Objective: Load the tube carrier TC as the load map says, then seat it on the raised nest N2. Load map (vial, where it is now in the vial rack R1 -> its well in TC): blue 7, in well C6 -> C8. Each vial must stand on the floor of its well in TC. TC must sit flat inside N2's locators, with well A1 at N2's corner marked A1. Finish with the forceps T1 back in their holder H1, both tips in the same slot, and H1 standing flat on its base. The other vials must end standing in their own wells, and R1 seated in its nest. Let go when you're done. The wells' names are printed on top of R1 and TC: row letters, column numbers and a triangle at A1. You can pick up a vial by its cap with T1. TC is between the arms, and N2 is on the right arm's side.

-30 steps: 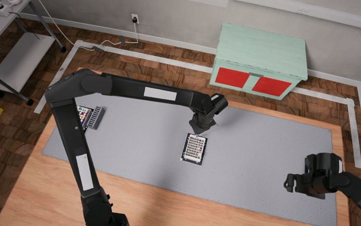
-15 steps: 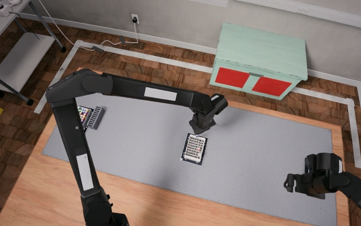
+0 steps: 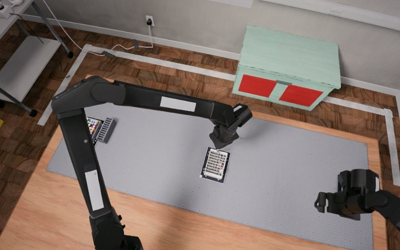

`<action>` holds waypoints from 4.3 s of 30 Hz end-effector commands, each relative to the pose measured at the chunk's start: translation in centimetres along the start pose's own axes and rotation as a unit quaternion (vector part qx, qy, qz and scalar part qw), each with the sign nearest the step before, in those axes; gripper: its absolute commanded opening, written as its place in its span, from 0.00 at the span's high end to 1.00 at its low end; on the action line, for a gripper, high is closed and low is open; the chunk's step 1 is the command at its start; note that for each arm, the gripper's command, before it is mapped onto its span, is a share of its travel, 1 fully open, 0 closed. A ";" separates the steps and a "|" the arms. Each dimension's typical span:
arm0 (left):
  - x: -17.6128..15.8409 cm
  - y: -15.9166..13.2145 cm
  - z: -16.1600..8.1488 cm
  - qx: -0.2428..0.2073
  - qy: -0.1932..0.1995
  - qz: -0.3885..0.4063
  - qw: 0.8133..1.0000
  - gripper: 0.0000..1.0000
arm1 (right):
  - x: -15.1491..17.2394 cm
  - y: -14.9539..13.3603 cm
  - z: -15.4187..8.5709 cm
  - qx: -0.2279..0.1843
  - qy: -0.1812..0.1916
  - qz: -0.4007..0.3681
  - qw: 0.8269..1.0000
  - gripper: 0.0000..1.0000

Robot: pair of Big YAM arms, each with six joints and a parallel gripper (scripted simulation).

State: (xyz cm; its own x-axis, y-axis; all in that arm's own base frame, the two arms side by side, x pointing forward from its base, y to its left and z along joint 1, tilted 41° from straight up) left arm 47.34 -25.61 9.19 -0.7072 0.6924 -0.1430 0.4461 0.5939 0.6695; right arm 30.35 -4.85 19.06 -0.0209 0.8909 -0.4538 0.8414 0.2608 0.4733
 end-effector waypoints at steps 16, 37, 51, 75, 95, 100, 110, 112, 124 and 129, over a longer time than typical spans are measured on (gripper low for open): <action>0.3 0.3 2.3 0.000 0.013 -0.001 1.000 0.91 | -0.4 0.9 -0.5 -0.011 -0.002 0.007 1.000 0.00; 0.4 0.4 2.8 -0.001 0.015 -0.002 1.000 0.91 | -0.4 0.9 -0.5 -0.011 -0.002 0.007 1.000 0.00; 0.3 0.2 3.0 0.001 0.015 0.001 1.000 0.91 | -0.4 0.9 -0.5 -0.011 -0.002 0.007 1.000 0.00; 0.3 0.2 3.5 0.001 0.016 0.001 1.000 0.91 | -0.4 0.9 -0.5 -0.011 -0.002 0.007 1.000 0.00; 0.5 0.2 4.8 0.003 0.021 0.006 1.000 0.91 | -0.4 0.9 -0.5 -0.011 -0.002 0.007 1.000 0.00; 0.3 0.2 4.8 0.003 0.017 0.003 1.000 0.91 | -0.4 0.9 -0.5 -0.011 -0.002 0.007 1.000 0.00; 0.2 0.2 4.8 0.002 0.015 -0.002 1.000 0.91 | -0.4 0.9 -0.5 -0.011 -0.002 0.007 1.000 0.00; 0.2 0.2 4.8 0.002 0.015 -0.002 1.000 0.91 | -0.4 0.9 -0.5 -0.011 -0.002 0.007 1.000 0.00; 0.2 0.2 4.8 0.002 0.015 -0.002 1.000 0.91 | -0.4 0.9 -0.5 -0.011 -0.002 0.007 1.000 0.00; 0.2 0.2 4.8 0.002 0.015 -0.002 1.000 0.91 | -0.4 0.9 -0.5 -0.011 -0.002 0.007 1.000 0.00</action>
State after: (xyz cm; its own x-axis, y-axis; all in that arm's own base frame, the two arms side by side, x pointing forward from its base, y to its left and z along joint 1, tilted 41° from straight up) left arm 49.11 -24.56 6.93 -0.7086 0.6929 -0.1337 0.4533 0.5921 0.6663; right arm 30.35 -4.85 19.06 -0.0209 0.8909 -0.4538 0.8414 0.2608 0.4733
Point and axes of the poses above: on each arm, the point where the finger pads meet when closed, its own z axis out along the fingers, its own x axis across the jaws, y = z × x, the point moved 1 cm from there along -z, back along the fingers, and after that the axes turned 9 degrees about -z, right-handed, at the moved point
